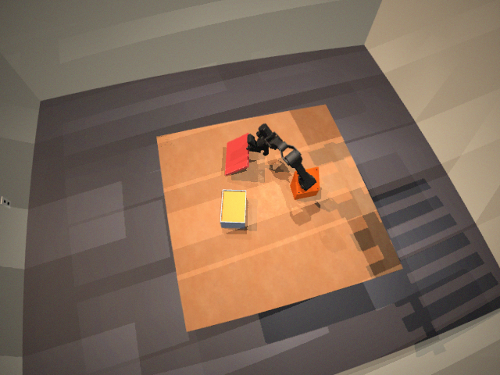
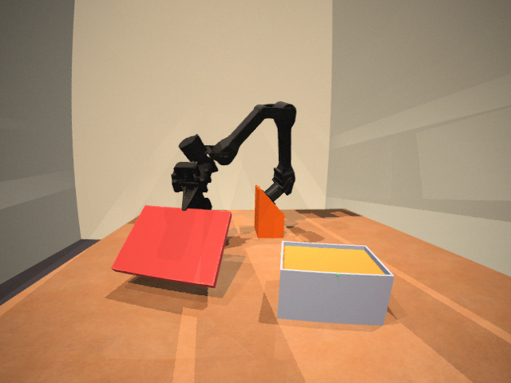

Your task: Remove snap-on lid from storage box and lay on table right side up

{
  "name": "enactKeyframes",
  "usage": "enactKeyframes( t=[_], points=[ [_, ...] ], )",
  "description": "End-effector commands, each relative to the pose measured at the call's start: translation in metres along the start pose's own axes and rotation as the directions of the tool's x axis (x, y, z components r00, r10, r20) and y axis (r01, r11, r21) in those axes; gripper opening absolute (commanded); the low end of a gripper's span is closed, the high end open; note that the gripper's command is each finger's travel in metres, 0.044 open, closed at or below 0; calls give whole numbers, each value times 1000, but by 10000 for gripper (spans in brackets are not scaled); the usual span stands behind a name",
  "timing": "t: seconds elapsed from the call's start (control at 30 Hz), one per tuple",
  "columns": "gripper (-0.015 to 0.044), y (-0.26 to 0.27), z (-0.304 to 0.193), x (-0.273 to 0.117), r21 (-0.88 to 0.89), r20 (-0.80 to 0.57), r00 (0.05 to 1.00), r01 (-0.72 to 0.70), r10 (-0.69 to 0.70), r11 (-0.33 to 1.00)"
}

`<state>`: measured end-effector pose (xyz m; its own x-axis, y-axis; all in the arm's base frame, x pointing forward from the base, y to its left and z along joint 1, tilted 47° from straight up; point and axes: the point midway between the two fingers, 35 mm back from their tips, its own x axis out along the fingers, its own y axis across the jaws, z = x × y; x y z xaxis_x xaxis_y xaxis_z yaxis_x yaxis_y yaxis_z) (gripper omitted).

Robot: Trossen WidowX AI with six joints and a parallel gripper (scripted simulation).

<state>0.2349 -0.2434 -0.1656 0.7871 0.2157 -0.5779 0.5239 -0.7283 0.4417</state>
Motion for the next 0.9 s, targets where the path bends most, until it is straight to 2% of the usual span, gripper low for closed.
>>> enactKeyframes(
  t=[0.0,0.87],
  points=[
    [0,-4,-1,2,10,0,1000,2,-2,1000],
    [0,-20,-1,15,10,-1,1000,2,-2,1000]
  ],
)
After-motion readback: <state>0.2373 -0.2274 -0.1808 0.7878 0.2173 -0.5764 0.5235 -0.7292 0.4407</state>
